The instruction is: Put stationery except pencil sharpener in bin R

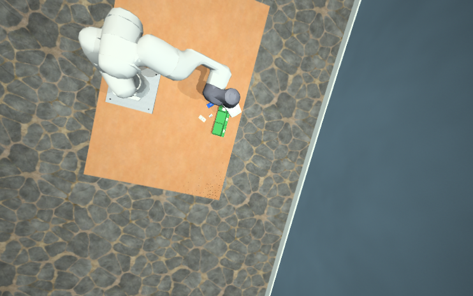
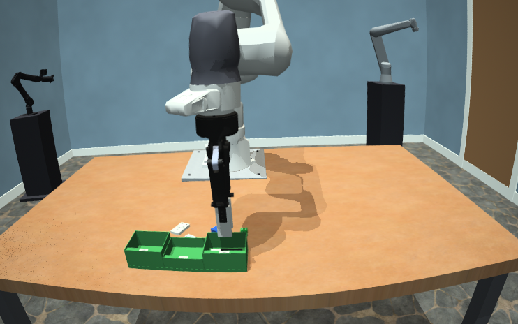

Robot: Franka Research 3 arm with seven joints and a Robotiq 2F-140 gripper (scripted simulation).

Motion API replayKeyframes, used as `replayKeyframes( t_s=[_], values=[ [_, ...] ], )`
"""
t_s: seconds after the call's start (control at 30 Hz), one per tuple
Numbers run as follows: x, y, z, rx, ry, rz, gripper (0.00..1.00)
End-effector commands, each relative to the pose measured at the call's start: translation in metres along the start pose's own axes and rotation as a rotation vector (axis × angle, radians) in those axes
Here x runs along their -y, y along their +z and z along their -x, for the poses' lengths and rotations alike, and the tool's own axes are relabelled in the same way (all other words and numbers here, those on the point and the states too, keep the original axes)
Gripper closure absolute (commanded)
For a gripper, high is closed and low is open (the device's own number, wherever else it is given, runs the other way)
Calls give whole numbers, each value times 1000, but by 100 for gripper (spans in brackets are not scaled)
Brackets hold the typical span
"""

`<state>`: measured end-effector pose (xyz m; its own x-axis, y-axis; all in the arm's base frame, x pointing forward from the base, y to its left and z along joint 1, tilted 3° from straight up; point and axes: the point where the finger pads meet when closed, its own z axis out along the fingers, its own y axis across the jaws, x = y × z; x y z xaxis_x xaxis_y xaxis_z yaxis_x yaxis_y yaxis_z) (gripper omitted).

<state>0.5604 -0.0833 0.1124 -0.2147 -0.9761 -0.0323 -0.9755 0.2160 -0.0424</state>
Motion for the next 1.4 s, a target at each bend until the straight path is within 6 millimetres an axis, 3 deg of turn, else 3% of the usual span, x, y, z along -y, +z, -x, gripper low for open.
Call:
replayKeyframes(
  t_s=[0.0,1.13,1.17,1.37],
  values=[
    [0,0,-1,-2,7,2,82],
    [-2,0,-2,-2,7,2,82],
    [-2,-4,-2,-2,7,2,0],
    [-2,-28,-2,-2,7,2,0]
  ],
)
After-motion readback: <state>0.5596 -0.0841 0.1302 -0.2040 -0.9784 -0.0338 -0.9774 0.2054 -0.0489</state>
